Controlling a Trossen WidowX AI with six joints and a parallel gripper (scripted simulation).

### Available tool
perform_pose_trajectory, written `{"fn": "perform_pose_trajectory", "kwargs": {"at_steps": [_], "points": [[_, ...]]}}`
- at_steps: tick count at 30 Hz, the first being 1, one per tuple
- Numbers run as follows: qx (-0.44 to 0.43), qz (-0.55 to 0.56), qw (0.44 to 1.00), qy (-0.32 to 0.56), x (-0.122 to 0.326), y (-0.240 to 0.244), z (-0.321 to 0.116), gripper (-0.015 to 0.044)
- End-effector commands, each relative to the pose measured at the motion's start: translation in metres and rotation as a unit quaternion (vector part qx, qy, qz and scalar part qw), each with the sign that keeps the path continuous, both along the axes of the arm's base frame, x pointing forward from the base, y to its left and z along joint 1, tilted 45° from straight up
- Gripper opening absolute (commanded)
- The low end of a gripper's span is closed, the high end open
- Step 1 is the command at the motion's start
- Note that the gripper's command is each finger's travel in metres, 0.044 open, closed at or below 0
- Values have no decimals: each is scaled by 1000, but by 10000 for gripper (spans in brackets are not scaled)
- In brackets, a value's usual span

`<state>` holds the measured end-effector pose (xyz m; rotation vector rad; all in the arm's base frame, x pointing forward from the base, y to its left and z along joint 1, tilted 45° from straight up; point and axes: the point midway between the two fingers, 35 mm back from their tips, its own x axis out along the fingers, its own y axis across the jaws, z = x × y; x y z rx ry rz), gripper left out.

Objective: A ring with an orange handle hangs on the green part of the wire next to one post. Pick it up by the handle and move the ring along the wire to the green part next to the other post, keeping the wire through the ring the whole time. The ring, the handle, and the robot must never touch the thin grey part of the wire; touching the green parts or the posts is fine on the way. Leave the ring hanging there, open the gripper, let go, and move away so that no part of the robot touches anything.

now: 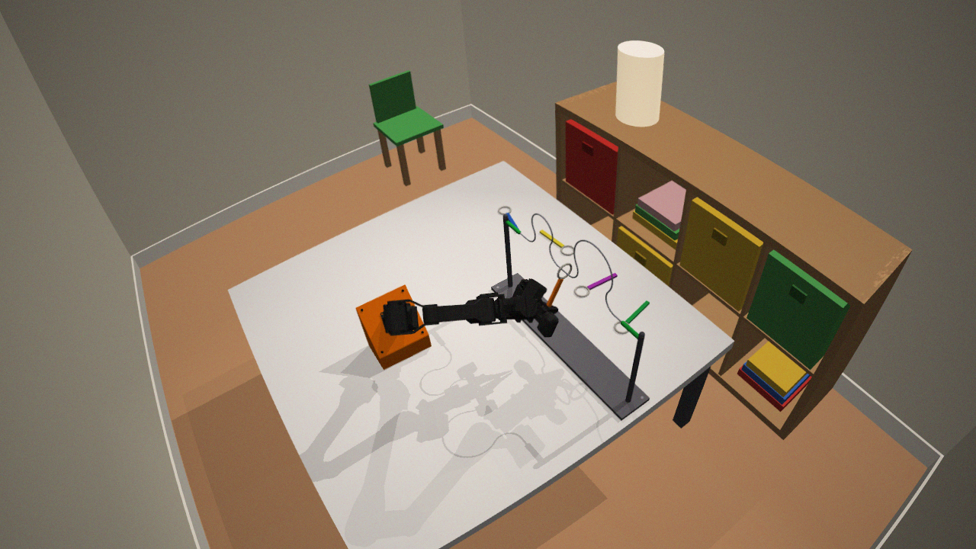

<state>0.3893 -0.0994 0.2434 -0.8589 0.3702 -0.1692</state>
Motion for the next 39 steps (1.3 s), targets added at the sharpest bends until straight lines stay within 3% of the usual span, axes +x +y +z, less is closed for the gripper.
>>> {"fn": "perform_pose_trajectory", "kwargs": {"at_steps": [1, 19, 39], "points": [[10, -1, 1000, 1, -2, 5, -6, -150], [66, -1, 998, 11, -6, 27, -28, -150], [246, -1, 969, 40, -14, 79, -59, -150]]}}
